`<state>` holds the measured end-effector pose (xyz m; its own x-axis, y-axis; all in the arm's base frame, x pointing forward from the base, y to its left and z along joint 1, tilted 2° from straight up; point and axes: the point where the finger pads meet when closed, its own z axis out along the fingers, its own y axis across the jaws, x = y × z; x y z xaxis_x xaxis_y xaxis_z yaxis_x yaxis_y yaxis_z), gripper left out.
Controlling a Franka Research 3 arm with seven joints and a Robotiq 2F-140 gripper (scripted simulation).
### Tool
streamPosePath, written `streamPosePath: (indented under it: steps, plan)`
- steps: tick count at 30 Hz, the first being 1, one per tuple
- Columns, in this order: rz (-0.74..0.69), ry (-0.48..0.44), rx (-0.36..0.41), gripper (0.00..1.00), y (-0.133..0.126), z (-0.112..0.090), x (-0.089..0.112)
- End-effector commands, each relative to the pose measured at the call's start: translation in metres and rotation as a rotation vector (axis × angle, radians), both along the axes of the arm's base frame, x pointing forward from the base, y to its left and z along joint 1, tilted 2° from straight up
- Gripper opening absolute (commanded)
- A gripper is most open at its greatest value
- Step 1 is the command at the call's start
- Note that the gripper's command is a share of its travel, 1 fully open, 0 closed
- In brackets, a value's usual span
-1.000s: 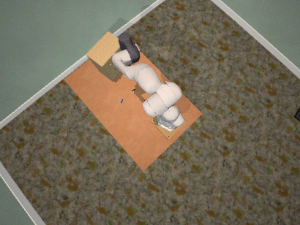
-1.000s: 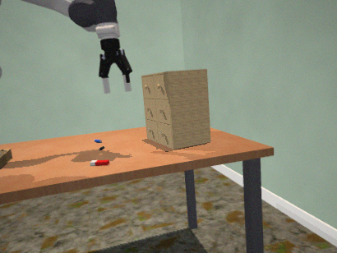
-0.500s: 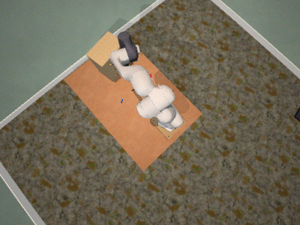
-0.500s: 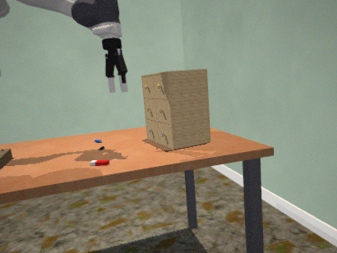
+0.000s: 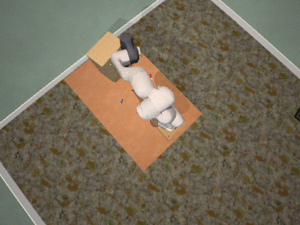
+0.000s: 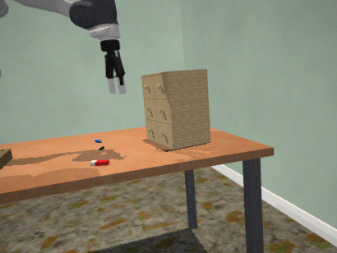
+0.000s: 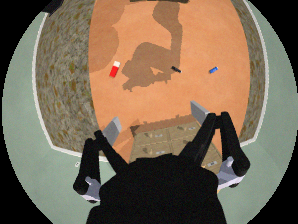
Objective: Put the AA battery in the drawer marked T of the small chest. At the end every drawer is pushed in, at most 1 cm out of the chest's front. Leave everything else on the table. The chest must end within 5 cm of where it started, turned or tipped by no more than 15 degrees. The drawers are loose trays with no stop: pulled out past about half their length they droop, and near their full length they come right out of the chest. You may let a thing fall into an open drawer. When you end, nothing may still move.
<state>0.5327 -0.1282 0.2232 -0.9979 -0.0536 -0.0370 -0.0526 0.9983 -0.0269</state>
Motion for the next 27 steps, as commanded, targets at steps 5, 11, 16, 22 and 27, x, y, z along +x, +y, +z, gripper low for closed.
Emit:
streamPosePath:
  steps: [5, 11, 16, 22, 27]
  plan:
    - [-0.001, -0.092, -0.001, 1.0, -0.001, -0.004, 0.01]
    - [0.002, -0.187, 0.004, 1.0, -0.001, -0.011, 0.017]
    - [0.005, -0.31, 0.01, 1.0, -0.001, -0.02, 0.026]
    - [0.009, -0.44, 0.017, 1.0, -0.001, -0.029, 0.036]
    - [0.012, -0.521, 0.022, 1.0, 0.0, -0.034, 0.042]
